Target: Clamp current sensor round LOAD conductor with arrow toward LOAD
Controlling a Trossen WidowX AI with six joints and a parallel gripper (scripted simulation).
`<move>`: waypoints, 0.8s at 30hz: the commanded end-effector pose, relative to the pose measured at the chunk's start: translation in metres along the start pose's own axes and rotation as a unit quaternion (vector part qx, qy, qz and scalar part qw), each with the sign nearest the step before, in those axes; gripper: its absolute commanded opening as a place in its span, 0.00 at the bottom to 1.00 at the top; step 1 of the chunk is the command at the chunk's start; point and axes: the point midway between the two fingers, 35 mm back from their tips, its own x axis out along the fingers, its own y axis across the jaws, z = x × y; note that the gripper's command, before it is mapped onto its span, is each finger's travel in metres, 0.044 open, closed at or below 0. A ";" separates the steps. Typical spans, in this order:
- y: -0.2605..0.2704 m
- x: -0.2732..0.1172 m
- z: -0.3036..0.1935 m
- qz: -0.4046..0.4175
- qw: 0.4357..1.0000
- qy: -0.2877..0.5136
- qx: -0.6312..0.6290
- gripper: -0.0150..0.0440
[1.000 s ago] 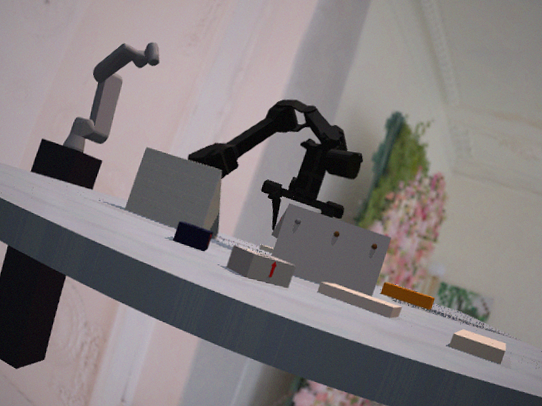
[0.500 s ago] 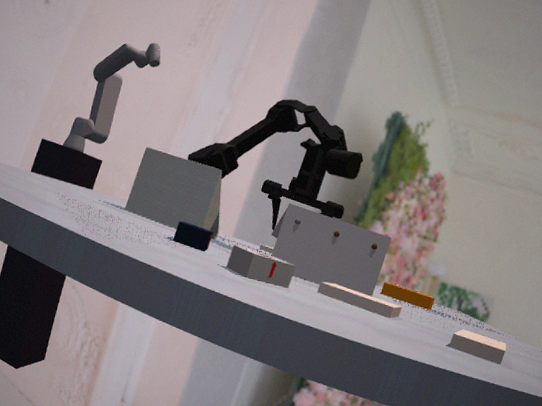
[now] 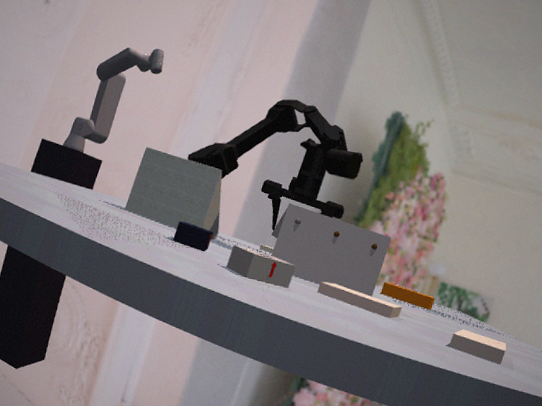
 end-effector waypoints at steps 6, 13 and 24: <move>0.000 0.000 0.000 -0.001 1.000 0.000 0.000 0.25; 0.000 0.000 0.000 -0.001 1.000 0.000 0.000 0.25; 0.000 0.000 0.000 0.000 1.000 0.000 0.000 0.34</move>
